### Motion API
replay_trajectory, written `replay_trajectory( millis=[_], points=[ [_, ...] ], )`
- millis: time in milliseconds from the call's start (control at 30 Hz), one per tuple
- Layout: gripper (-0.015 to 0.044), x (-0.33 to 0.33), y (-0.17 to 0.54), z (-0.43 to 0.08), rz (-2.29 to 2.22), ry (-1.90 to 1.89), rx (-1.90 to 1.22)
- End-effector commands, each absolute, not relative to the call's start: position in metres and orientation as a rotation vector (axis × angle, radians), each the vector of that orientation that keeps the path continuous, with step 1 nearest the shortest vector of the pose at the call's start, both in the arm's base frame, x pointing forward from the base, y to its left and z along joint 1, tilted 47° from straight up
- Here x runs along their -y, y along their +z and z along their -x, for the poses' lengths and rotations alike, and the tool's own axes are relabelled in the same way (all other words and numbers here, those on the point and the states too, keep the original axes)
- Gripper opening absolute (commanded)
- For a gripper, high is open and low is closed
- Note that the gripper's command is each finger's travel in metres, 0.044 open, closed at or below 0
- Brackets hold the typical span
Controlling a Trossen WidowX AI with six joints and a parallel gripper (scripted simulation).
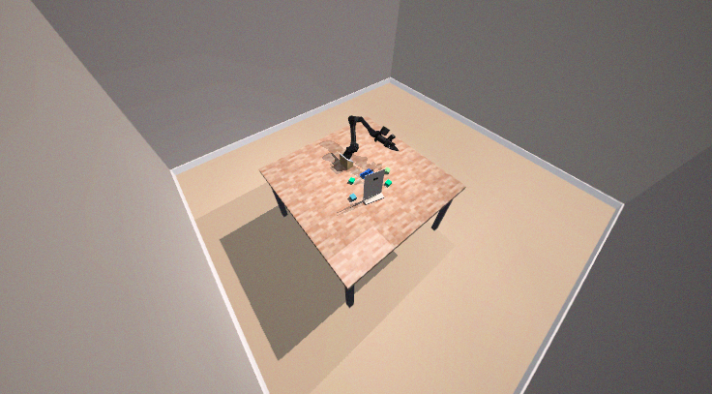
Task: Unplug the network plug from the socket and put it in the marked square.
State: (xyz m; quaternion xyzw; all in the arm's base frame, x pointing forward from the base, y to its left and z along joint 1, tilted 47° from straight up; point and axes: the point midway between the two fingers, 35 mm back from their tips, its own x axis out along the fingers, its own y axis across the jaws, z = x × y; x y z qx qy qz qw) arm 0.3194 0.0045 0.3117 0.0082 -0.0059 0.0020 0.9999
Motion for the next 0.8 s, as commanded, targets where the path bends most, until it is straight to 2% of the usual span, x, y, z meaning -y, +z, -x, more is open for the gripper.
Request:
replay_trajectory(
  millis=[0,267,767],
  points=[
    [0.0374,-0.004,0.310,-0.320,-0.012,0.001,0.010],
    [0.0164,0.033,0.256,-0.325,0.164,-0.108,-0.085],
    [0.0156,0.101,0.148,-0.296,0.491,-0.276,-0.336]
  ],
)
